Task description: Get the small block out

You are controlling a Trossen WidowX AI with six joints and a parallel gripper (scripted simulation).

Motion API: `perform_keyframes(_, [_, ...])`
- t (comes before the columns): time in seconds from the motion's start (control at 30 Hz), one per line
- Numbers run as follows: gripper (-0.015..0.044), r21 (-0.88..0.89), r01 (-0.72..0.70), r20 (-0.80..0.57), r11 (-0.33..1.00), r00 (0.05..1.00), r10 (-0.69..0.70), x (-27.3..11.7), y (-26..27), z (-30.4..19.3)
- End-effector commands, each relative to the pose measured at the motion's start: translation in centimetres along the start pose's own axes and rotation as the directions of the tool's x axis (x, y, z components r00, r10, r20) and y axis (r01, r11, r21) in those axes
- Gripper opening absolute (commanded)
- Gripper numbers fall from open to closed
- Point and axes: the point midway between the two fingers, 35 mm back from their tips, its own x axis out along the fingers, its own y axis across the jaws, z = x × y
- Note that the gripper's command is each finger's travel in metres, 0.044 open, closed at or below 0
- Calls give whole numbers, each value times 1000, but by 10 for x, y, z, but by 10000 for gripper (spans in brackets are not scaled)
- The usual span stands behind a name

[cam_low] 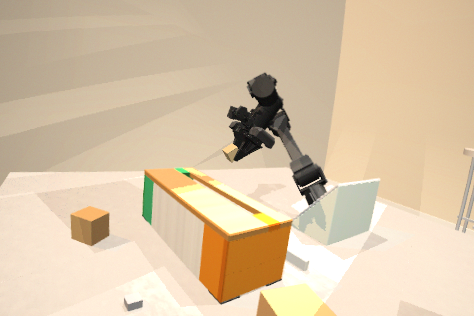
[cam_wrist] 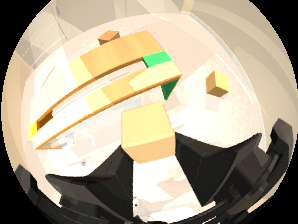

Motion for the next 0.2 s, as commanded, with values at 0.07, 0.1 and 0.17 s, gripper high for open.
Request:
perform_keyframes(0.07, [0,-2,2,5,1000,1000,-2,-1,-1,1])
perform_keyframes(0.1, [0,-2,2,5,1000,1000,-2,-1,-1,1])
perform_keyframes(0.17, [0,-2,2,5,1000,1000,-2,-1,-1,1])
